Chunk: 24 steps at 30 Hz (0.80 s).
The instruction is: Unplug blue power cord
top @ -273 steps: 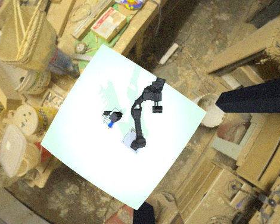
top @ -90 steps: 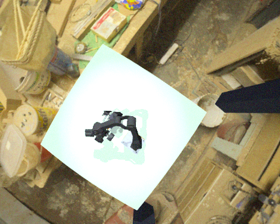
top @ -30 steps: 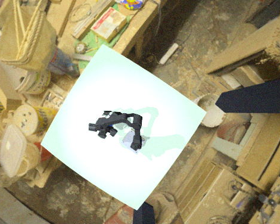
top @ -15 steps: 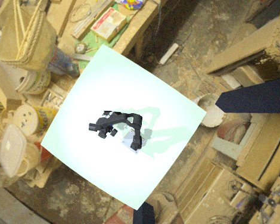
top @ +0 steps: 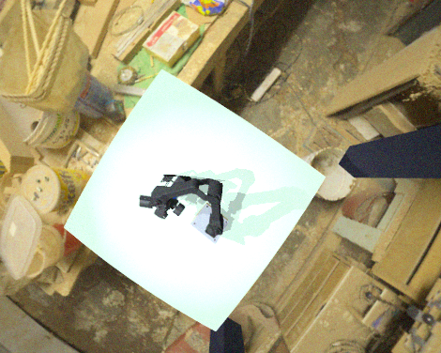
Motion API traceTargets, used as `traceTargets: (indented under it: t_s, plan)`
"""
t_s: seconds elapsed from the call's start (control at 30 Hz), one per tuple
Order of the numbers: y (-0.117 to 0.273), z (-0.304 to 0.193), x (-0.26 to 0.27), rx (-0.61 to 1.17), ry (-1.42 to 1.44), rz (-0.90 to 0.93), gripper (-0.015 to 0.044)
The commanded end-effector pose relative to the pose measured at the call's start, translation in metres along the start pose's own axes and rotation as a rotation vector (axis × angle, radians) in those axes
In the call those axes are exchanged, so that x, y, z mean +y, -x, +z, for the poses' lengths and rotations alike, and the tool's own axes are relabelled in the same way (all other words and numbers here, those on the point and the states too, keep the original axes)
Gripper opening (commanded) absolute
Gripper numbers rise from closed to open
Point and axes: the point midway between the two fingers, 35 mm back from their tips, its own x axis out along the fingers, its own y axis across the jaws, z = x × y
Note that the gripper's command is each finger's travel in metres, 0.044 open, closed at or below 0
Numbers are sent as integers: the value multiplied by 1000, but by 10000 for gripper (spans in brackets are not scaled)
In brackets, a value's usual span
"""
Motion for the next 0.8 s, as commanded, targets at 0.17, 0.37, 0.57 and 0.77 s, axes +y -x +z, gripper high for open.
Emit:
traceTargets:
  t_s: [0.17, 0.37, 0.57, 0.77]
  plan:
    - [4, 25, -3, -30, 3, -3, 0]
    - [5, 35, -3, -30, 4, -3, 0]
    - [7, 44, -3, -30, 5, -3, 0]
    - [9, 54, -2, -30, 6, -2, 0]
